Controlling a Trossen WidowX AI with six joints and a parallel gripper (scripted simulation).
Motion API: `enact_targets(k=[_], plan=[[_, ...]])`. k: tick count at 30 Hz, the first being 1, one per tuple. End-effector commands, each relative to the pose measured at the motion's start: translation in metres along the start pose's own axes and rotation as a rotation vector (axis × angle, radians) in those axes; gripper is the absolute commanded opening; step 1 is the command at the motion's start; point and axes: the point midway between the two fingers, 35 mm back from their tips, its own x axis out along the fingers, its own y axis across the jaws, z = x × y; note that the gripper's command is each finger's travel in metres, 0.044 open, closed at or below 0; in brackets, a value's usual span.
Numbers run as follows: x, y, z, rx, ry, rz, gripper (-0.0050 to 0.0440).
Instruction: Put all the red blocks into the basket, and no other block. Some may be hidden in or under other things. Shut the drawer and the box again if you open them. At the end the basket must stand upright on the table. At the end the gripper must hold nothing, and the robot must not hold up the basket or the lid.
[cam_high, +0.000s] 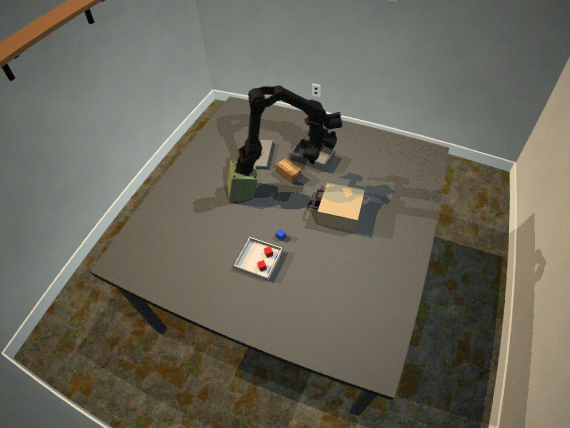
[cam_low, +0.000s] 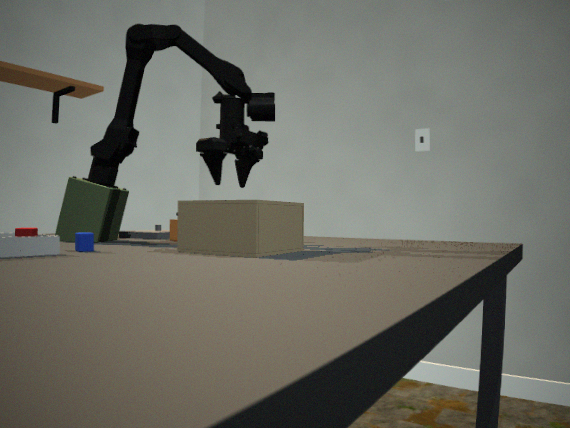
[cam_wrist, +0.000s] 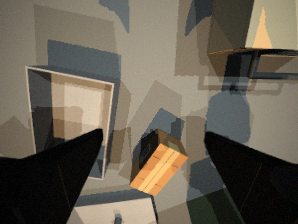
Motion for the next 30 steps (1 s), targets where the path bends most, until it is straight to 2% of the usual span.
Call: enact_targets(k=[1, 2, 4, 9, 13, 19, 21, 24, 27, 30], plan=[[-0.002, 0.022, -0.029, -0.182, -0.005, 0.002, 0.044], [-0.002, 0.028, -0.037, -0.249, -0.005, 0.002, 0.044], [-0.002, 0.028, -0.037, -0.249, -0.005, 0.002, 0.044], [-0.002, 0.055, -0.079, -0.58, -0.005, 0.001, 0.044], [-0.002, 0.074, -0.107, -0.58, -0.005, 0.001, 0.044], [-0.001, 0.085, -0.166, -0.98, -0.005, 0.0, 0.044], [-0.001, 0.085, -0.166, -0.98, -0.005, 0.0, 0.044], [-0.001, 0.09, -0.196, -1.179, -0.005, 0.0, 0.044], [-0.001, 0.094, -0.22, -1.179, -0.005, 0.0, 0.044], [-0.001, 0.086, -0.249, -1.379, -0.005, -0.001, 0.044]])
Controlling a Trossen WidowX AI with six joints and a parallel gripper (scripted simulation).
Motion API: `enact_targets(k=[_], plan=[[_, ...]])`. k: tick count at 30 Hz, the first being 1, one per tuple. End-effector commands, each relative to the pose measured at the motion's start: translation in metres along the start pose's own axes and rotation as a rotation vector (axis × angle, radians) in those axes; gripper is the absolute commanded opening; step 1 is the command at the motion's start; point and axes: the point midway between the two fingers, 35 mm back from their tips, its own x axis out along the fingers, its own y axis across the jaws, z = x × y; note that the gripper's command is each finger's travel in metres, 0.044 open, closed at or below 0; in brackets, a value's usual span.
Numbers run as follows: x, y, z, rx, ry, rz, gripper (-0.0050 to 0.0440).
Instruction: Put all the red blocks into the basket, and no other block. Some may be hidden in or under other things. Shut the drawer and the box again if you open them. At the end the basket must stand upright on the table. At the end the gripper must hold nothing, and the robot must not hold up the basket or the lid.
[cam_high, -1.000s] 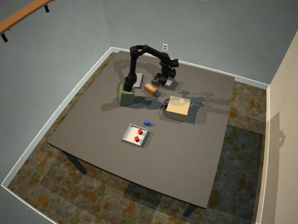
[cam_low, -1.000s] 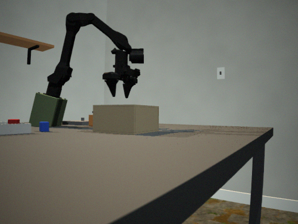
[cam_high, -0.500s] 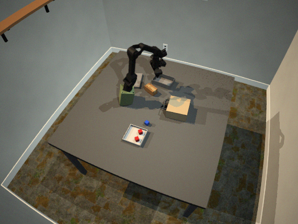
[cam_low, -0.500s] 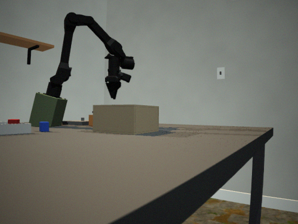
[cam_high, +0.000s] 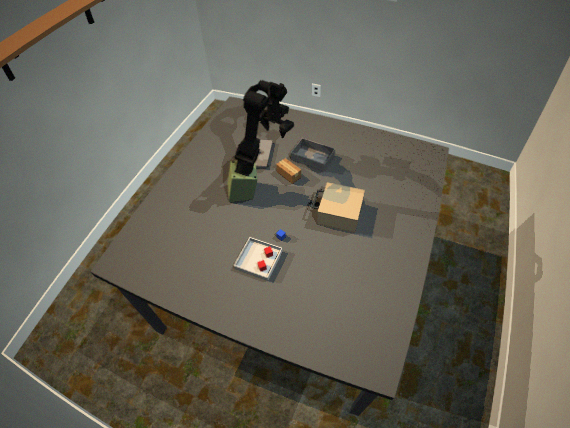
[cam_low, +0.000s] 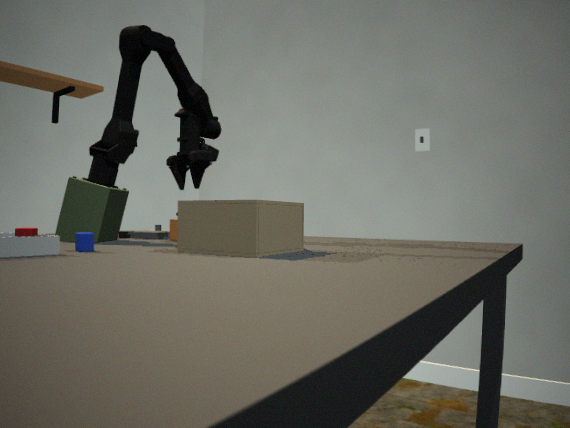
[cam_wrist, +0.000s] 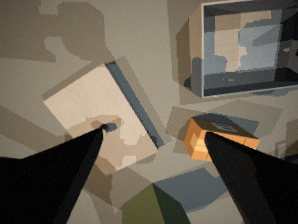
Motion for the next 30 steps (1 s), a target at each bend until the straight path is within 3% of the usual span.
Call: enact_targets(k=[1, 6, 14, 23, 30], plan=[[0.002, 0.03, -0.02, -0.211, 0.009, -0.004, 0.044], [0.002, 0.072, -0.048, -0.542, 0.009, -0.002, 0.044], [0.002, 0.084, -0.056, -0.542, 0.009, -0.002, 0.044], [0.062, 0.083, -0.057, -0.542, 0.009, -0.002, 0.044], [0.084, 0.083, -0.057, -0.542, 0.009, -0.002, 0.044]])
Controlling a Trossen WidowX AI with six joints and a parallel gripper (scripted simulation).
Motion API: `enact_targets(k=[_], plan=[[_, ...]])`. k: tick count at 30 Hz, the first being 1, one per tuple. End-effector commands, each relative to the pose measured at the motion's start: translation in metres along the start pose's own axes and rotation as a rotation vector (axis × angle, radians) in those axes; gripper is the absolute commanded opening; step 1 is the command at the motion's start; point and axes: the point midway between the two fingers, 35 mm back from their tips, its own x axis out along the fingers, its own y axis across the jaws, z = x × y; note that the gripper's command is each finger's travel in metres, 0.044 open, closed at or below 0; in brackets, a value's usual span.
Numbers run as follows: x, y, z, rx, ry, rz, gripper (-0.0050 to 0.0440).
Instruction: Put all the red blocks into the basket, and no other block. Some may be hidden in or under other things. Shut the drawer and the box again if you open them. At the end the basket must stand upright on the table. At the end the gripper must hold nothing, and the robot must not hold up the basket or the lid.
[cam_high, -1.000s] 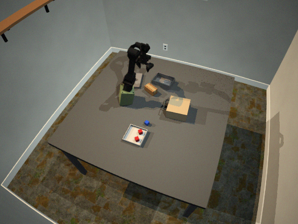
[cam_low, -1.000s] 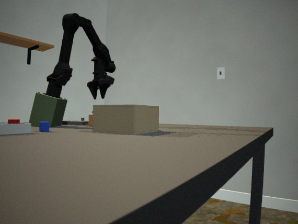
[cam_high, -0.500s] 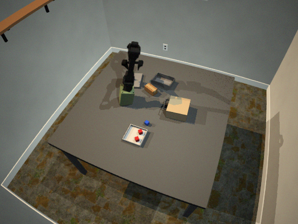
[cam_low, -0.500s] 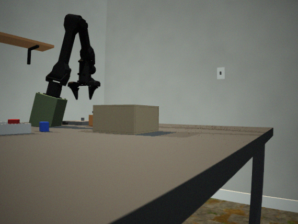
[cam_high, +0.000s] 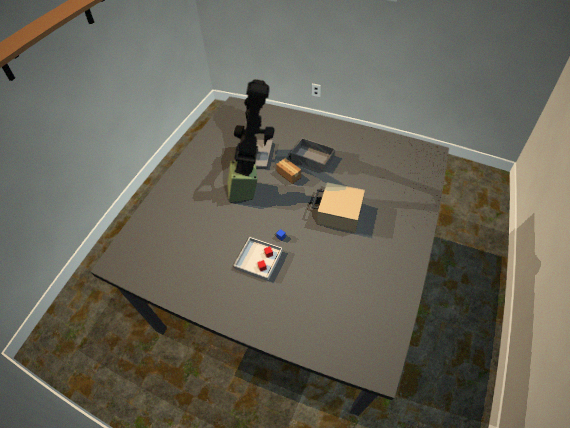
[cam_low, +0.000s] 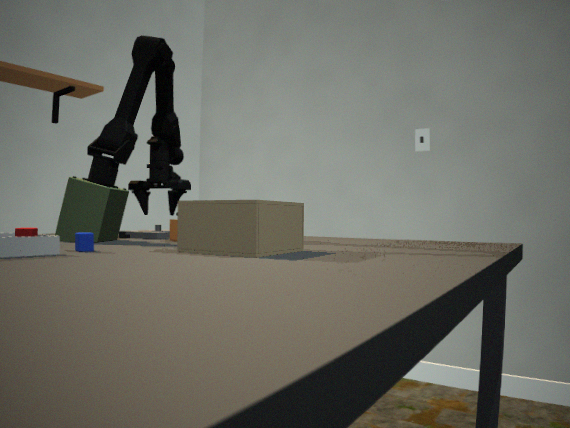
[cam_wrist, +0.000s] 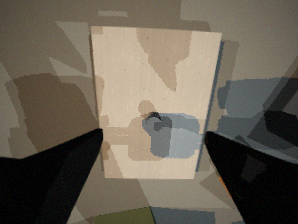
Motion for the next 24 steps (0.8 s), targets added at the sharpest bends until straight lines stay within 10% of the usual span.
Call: enact_targets(k=[1, 22, 23, 24], plan=[[0.01, -0.001, -0.003, -0.003, 0.009, -0.002, 0.044], [0.04, -0.001, -0.003, -0.003, 0.009, -0.002, 0.044], [0.04, -0.001, -0.003, -0.003, 0.009, -0.002, 0.0], [0.04, -0.001, -0.003, -0.003, 0.009, -0.002, 0.0]])
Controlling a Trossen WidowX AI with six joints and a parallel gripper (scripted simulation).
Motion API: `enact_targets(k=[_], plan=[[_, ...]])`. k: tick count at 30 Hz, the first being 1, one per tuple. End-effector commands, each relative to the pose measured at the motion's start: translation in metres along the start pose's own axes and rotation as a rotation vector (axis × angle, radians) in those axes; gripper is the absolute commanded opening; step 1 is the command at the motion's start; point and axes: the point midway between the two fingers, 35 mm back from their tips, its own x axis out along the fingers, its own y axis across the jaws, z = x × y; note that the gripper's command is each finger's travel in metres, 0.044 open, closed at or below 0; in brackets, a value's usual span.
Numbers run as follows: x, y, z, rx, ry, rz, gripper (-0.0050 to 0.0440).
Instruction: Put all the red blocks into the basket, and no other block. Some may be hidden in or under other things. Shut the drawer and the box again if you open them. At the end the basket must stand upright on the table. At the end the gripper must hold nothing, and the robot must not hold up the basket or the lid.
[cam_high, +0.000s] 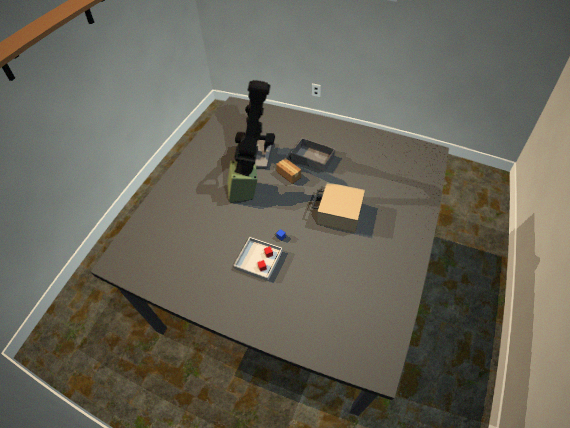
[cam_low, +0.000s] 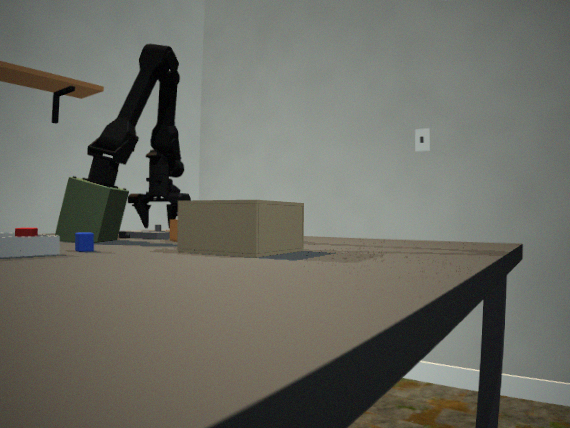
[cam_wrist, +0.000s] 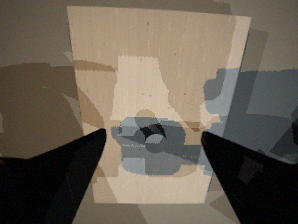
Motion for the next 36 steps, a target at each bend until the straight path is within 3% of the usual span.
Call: enact_targets(k=[1, 13, 20, 32, 36], plan=[[0.001, 0.0, -0.001, -0.002, 0.004, 0.001, 0.0], [0.001, 0.0, -0.001, -0.002, 0.004, 0.001, 0.0], [-0.017, 0.0, -0.001, -0.002, 0.004, 0.001, 0.0], [-0.019, 0.0, -0.001, -0.002, 0.004, 0.001, 0.0], [-0.045, 0.0, -0.001, -0.002, 0.004, 0.001, 0.0]])
